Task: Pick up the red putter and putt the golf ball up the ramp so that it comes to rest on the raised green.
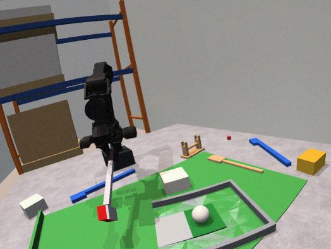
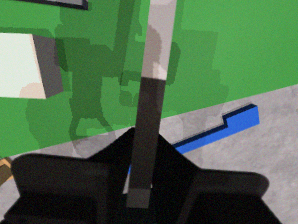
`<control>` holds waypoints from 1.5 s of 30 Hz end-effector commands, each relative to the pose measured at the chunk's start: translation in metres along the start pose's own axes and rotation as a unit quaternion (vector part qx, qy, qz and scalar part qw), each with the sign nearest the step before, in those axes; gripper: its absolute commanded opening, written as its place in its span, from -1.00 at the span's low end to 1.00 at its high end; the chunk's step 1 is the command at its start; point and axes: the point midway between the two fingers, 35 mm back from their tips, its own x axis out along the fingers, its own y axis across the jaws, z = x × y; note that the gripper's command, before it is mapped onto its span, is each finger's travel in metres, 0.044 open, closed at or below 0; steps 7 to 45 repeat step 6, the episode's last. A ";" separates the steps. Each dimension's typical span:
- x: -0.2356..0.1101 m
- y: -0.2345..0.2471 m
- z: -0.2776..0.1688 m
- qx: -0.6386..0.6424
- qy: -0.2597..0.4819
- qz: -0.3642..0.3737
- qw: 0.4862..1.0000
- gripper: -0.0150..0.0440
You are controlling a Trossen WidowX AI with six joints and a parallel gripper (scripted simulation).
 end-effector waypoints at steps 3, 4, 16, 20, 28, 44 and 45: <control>0.000 0.000 0.000 0.000 -0.001 0.000 1.000 -0.49; 0.000 0.000 0.000 0.000 -0.001 0.000 1.000 -0.49; 0.000 0.000 0.000 0.000 -0.001 0.000 1.000 -0.49; 0.000 0.000 0.000 0.000 -0.001 0.000 1.000 -0.49; 0.000 0.000 0.000 0.000 -0.001 0.000 1.000 -0.49; 0.000 0.000 0.000 0.000 -0.001 0.000 1.000 -0.49; 0.000 0.000 0.000 0.000 -0.001 0.000 1.000 -0.49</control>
